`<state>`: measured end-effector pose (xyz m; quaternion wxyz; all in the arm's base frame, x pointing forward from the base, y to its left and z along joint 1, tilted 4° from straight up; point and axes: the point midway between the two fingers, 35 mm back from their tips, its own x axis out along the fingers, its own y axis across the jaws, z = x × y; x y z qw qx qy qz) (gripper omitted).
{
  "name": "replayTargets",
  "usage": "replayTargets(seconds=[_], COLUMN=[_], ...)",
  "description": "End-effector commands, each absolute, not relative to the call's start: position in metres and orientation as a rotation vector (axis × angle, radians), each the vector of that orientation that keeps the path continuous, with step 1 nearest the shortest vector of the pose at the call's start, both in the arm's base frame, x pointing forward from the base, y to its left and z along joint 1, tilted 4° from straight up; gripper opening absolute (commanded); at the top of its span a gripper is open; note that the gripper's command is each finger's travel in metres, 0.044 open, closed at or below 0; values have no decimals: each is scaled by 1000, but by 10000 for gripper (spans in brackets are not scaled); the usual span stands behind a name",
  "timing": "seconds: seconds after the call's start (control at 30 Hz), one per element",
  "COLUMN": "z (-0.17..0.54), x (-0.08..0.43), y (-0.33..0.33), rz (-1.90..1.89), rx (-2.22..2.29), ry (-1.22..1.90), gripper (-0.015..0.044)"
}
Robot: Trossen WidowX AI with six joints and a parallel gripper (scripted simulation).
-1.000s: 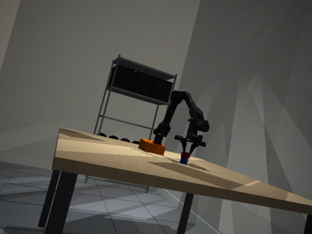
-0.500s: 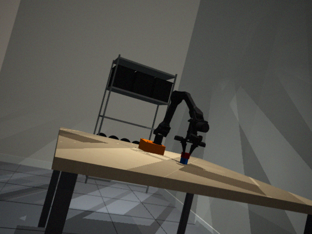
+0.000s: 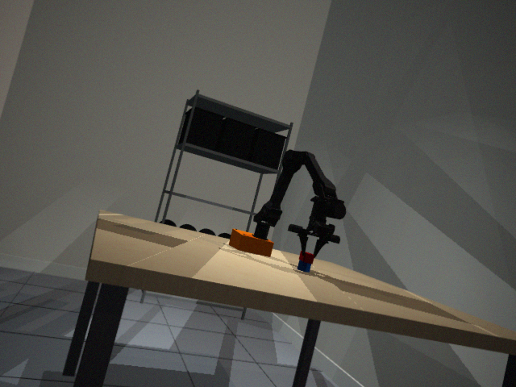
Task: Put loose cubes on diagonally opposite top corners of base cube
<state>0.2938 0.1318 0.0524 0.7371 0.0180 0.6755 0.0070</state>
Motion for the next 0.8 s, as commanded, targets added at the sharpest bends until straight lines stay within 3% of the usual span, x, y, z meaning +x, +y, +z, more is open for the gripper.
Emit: replayTargets(seconds=[0.0, 0.77], z=[52, 83], x=[293, 291], y=[132, 131], rz=[15, 15], rx=[44, 40], ry=[1486, 1484], gripper=[205, 205])
